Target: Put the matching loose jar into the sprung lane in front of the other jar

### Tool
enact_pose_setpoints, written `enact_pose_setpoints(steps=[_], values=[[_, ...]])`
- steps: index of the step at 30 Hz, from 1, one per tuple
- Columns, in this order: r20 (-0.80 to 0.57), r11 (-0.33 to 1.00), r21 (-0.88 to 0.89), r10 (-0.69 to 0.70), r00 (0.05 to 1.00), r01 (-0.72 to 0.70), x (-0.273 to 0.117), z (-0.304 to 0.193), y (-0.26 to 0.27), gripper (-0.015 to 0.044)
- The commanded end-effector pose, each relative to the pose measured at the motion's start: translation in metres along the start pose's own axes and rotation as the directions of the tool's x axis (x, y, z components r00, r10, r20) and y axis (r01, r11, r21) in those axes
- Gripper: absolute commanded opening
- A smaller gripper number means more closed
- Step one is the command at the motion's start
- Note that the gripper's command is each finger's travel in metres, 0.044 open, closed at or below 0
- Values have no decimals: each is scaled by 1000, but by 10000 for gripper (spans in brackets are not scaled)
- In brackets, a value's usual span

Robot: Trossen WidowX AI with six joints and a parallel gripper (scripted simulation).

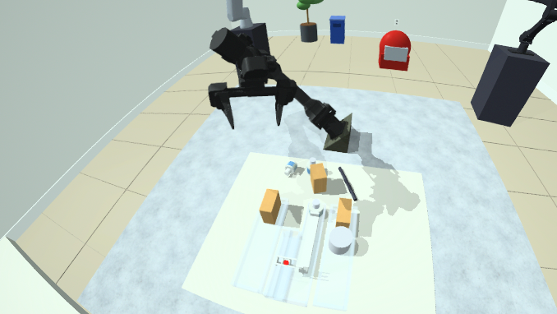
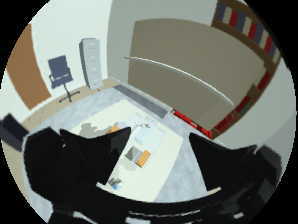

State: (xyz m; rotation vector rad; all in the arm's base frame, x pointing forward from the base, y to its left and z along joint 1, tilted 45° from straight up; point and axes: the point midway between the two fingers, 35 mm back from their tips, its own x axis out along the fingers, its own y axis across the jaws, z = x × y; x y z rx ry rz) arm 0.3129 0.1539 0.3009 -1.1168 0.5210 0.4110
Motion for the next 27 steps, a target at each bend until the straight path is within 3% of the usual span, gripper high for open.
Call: enact_pose_setpoints(steps=[1,5,9,17,27], values=[[-186,983,154,131,974,-103,24,-32,52,440],[-392,942,318,230,890,-104,35,-73,102,440],[-578,909,417,270,770,-5,33,-113,139,440],[-856,867,378,194,478,324,4,-183,177,440],[-865,865,369,187,465,339,-2,-187,180,440]])
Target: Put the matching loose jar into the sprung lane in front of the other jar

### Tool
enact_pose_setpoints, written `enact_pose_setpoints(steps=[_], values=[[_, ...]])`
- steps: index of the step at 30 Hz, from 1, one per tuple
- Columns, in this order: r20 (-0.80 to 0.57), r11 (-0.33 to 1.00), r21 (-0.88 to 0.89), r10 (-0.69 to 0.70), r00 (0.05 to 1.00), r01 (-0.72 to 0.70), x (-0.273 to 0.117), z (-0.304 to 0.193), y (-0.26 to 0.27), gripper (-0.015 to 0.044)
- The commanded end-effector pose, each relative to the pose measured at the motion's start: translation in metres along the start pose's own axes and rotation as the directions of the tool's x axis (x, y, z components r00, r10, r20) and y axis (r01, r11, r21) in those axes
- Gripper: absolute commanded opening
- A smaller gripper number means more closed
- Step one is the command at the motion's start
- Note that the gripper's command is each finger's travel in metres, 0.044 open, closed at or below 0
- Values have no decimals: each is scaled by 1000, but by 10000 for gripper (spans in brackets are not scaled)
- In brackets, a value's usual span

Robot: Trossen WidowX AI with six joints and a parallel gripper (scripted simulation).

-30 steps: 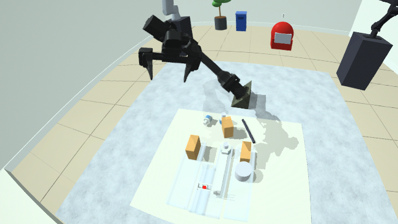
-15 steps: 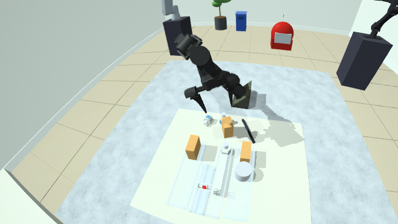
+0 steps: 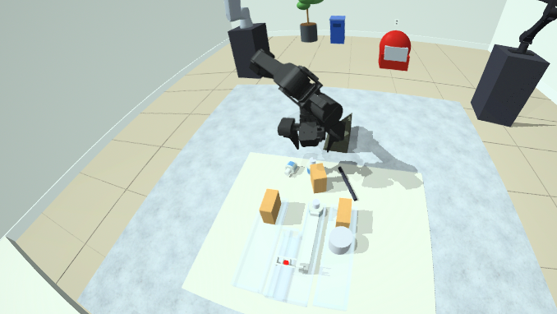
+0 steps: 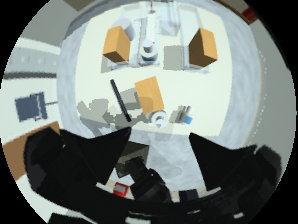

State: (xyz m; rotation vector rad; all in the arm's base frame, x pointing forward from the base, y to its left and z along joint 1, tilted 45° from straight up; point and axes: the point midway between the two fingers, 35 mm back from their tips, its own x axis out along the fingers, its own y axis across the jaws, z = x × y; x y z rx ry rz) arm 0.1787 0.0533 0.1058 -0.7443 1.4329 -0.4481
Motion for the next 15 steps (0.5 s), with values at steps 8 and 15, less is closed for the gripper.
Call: enact_pose_setpoints(steps=[8,15], values=[[-6,1000,13,-20,1000,20,29,-5,-3,440],[-6,1000,14,-20,1000,21,51,-5,-3,440]])
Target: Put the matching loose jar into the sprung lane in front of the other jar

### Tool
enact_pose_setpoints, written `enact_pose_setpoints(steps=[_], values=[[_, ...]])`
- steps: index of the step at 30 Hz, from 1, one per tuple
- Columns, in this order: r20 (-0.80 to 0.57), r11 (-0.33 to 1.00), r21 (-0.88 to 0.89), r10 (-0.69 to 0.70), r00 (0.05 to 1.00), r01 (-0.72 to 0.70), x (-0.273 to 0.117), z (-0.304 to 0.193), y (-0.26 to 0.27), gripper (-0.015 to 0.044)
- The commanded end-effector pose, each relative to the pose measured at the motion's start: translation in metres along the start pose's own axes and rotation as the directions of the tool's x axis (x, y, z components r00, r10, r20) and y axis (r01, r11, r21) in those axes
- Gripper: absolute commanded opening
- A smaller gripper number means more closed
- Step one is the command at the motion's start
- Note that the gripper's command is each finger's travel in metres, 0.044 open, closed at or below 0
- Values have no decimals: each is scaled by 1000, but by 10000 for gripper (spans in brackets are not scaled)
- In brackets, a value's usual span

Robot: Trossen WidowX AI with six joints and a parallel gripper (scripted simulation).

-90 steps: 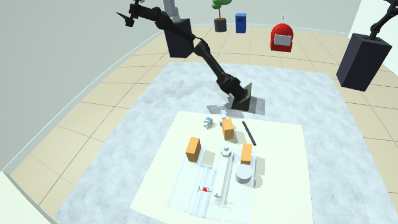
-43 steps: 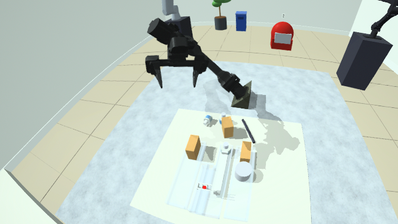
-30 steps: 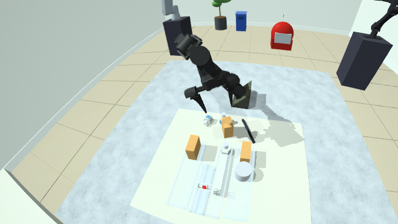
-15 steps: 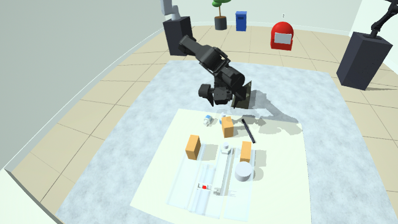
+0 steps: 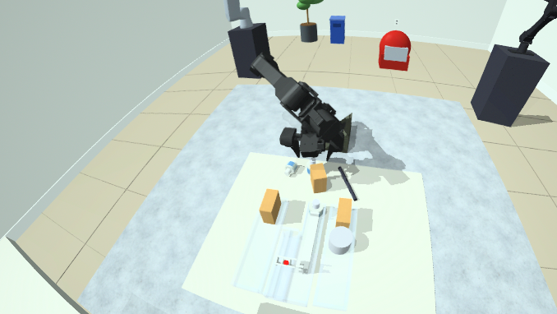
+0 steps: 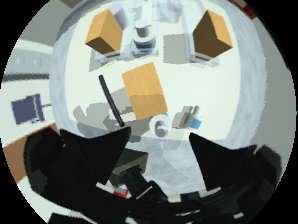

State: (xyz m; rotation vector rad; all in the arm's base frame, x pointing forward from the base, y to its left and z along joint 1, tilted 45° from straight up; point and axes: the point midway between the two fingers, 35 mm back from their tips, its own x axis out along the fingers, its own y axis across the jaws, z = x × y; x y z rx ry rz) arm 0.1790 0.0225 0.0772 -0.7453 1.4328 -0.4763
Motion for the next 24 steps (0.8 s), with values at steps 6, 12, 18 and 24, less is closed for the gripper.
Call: enact_pose_setpoints(steps=[6,12,18,24], values=[[5,1000,0,-2,1000,2,16,0,-1,440],[6,1000,0,-2,1000,2,25,0,-1,440],[6,1000,0,-3,1000,3,35,0,-1,440],[5,1000,0,-3,1000,3,40,0,-1,414]])
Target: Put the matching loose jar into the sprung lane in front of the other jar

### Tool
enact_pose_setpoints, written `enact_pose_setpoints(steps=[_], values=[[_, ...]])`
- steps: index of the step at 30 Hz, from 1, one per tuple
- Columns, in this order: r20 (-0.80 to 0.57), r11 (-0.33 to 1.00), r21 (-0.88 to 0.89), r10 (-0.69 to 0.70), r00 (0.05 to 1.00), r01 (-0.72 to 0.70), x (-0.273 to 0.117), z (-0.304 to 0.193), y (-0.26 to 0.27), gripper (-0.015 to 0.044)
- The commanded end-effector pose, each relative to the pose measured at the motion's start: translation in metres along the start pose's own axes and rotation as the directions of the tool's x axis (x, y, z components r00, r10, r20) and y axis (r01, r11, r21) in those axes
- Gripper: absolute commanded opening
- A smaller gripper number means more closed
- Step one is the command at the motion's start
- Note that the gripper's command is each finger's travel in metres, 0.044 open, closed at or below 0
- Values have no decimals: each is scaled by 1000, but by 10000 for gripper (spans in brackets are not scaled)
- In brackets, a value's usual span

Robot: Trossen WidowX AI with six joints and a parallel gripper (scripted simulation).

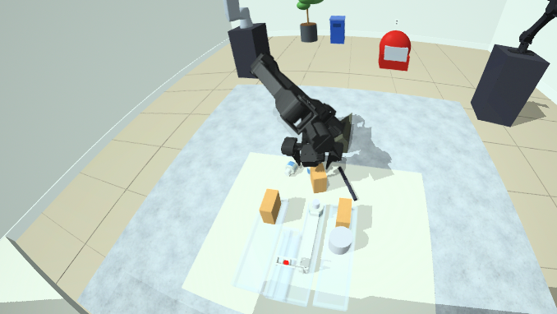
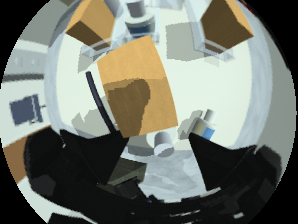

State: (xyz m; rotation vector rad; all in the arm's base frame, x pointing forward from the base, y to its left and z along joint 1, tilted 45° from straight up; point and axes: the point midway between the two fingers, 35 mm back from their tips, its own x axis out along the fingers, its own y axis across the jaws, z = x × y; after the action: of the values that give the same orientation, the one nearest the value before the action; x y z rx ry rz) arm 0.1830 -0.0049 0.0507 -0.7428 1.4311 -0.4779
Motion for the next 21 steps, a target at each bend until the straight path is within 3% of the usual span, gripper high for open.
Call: enact_pose_setpoints(steps=[1,9,14,19,21], values=[[5,1000,-3,-4,1000,4,2,0,-1,387],[5,1000,-3,-4,1000,4,2,0,-1,177],[5,1000,-3,-4,1000,4,2,0,-1,144],[5,1000,-1,4,1000,-4,-9,2,1,13],[5,1000,1,9,1000,-9,-18,4,3,0]])
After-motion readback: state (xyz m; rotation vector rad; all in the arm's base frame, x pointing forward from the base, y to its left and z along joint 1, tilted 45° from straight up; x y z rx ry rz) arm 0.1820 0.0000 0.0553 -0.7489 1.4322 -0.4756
